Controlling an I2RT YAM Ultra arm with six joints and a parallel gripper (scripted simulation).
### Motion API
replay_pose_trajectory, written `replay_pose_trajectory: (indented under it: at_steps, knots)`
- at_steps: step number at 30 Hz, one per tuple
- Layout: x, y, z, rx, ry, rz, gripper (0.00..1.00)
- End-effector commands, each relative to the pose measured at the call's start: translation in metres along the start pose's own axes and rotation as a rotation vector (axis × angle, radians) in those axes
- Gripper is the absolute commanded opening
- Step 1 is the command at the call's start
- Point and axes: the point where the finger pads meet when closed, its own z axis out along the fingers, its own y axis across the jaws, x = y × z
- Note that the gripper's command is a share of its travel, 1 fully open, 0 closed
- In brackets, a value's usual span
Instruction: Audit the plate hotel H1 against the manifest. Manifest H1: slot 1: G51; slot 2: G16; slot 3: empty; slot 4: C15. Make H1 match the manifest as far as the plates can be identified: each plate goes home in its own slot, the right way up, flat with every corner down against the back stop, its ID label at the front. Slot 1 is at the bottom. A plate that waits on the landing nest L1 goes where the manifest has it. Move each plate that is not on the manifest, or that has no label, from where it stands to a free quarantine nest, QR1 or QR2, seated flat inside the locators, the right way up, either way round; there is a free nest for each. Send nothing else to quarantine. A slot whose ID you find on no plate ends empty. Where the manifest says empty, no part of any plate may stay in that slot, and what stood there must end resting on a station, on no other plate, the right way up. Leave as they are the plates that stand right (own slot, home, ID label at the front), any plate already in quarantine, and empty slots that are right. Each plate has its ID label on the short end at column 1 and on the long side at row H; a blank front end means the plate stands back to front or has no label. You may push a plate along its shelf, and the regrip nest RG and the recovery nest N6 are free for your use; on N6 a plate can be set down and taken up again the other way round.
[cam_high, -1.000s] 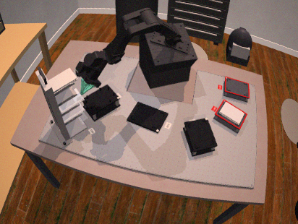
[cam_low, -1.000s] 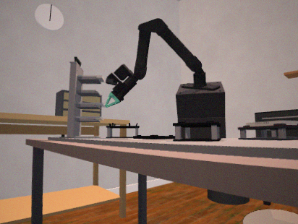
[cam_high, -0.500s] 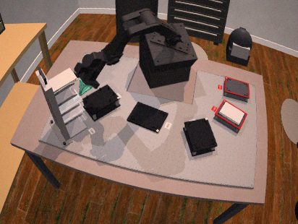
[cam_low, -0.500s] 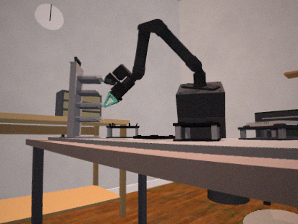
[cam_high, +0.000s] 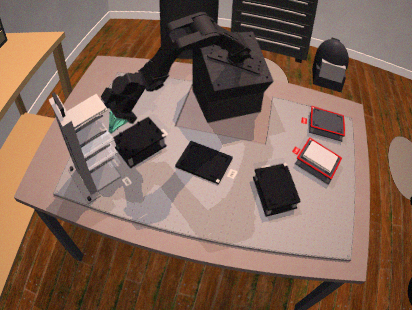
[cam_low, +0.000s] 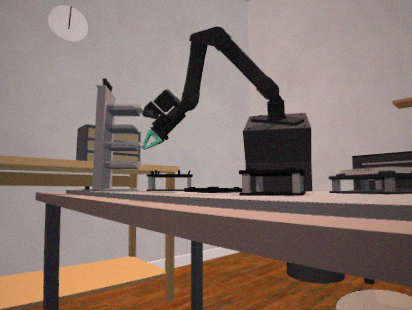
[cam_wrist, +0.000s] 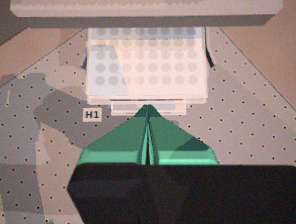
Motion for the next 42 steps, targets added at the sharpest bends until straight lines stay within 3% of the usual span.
replay_pose_trajectory:
  at_steps: [1, 30, 42]
  knots:
    - [-0.017, 0.000, -0.001, 0.004, -0.043, -0.016, 0.00]
    - [-0.017, 0.000, -0.001, 0.004, -0.043, -0.016, 0.00]
    - [-0.002, 0.000, -0.014, 0.004, -0.043, -0.016, 0.00]
